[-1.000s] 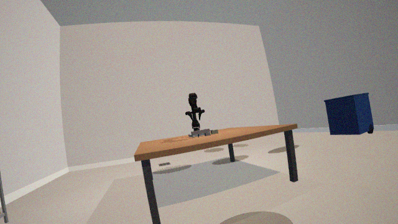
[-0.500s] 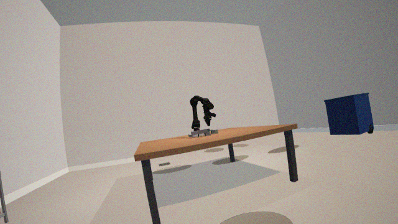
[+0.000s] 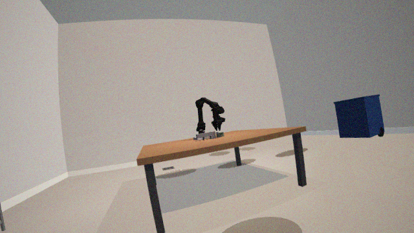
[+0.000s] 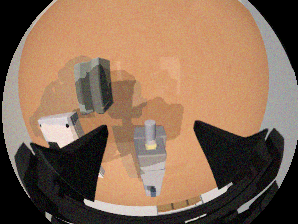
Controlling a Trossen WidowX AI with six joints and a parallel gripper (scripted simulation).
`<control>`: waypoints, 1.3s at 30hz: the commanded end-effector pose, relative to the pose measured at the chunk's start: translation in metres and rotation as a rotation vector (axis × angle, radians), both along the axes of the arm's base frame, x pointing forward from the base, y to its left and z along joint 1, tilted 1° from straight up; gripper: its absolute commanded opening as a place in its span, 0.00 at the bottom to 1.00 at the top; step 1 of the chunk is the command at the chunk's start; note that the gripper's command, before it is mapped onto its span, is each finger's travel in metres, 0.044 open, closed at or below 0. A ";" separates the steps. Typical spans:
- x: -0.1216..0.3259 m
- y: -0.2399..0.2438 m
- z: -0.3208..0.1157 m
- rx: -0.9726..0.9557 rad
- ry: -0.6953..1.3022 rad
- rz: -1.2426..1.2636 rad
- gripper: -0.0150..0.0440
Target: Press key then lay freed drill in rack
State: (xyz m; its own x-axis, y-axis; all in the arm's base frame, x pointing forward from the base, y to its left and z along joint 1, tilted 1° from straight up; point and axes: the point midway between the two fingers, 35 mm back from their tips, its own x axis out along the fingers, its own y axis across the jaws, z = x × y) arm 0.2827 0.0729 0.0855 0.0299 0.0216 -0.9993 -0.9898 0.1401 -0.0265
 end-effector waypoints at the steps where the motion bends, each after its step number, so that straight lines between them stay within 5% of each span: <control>1: 0.000 0.000 -0.001 -0.002 0.001 0.011 1.00; 39: -0.001 -0.013 -0.053 -0.004 0.001 0.011 1.00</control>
State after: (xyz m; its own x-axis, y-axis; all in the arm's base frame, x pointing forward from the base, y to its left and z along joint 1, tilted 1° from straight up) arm 0.2835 0.0621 0.0401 0.0371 0.0218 -0.9991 -0.9904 0.1339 -0.0338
